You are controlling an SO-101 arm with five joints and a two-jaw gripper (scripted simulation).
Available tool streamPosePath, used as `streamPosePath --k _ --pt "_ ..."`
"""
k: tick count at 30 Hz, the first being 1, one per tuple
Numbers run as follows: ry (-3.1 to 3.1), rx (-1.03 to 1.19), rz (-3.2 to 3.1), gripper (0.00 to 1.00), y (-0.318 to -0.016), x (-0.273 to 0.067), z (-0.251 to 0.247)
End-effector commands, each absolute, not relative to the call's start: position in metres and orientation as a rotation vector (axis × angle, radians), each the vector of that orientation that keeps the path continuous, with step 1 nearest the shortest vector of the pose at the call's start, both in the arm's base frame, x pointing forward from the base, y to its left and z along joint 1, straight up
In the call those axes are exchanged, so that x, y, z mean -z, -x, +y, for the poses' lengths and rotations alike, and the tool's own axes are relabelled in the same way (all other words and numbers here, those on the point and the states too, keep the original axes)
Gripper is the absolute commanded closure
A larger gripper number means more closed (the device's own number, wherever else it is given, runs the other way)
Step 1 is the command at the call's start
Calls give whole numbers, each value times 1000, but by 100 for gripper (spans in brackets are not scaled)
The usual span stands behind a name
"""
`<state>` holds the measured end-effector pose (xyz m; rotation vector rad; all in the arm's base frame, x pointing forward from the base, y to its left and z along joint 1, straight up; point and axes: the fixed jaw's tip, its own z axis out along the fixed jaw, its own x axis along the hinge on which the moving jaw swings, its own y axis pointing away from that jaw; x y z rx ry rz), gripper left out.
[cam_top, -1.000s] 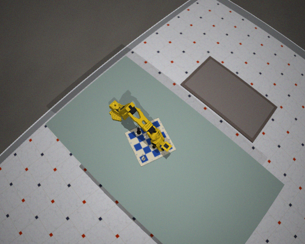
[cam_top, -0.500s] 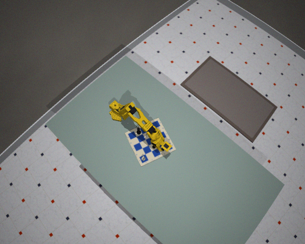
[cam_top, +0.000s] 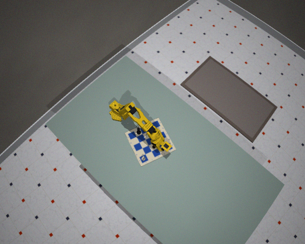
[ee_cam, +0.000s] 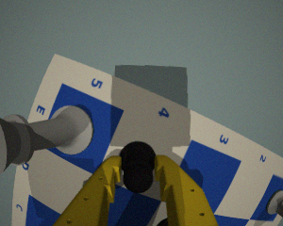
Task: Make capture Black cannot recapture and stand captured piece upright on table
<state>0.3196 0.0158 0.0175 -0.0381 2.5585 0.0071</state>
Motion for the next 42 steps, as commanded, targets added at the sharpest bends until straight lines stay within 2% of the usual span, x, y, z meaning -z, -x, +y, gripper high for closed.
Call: streamPosePath --k 1,24,42 --pt "38 -8 2584 91 -315 -14 16" --pt "33 -6 2584 92 -315 -16 14" --pt "33 -6 2584 99 -315 -16 14"
